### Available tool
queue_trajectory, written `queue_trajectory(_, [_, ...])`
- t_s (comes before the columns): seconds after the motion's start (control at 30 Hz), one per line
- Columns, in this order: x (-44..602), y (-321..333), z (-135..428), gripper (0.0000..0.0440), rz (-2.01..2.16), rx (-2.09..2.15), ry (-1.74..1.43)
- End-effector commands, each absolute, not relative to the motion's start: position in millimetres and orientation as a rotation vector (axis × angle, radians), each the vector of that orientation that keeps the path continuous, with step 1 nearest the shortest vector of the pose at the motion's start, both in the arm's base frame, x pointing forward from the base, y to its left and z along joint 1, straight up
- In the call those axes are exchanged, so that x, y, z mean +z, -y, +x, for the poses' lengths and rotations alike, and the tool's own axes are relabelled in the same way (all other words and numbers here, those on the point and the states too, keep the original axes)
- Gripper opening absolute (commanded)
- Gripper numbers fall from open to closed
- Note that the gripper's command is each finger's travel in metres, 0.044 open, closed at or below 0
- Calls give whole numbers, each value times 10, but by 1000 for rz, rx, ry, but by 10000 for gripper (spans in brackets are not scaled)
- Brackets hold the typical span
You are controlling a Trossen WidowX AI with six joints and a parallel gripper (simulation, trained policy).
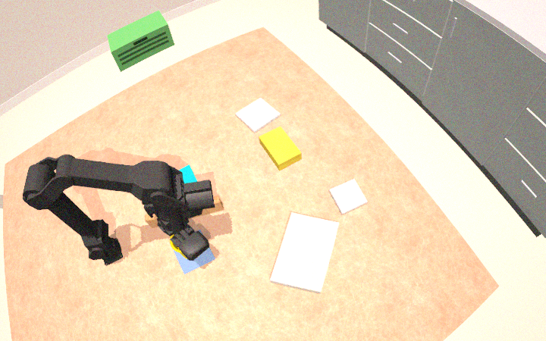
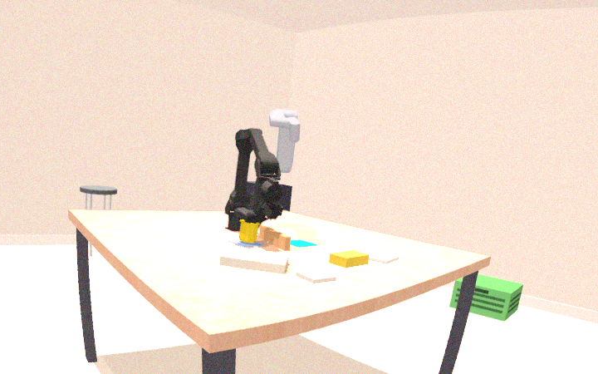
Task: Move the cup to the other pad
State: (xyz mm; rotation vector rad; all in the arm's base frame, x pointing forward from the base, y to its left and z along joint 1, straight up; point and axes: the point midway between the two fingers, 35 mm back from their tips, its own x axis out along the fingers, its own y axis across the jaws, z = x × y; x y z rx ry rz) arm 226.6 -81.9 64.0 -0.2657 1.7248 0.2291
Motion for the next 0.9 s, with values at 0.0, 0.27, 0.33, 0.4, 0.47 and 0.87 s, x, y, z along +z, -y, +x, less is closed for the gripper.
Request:
queue_trajectory(0.0, [740,811,2325,16,-286,245,-1693])
queue_trajectory(0.27, [960,744,2421,15,-324,270,-1650])
queue_trajectory(0.33, [1015,720,2452,16,-332,275,-1638])
queue_trajectory(0.4, [1066,692,2485,16,-341,279,-1625])
queue_trajectory(0.47, [1113,662,2520,14,-351,284,-1613])
queue_trajectory(0.87, [1311,402,2737,0,-409,313,-1535])
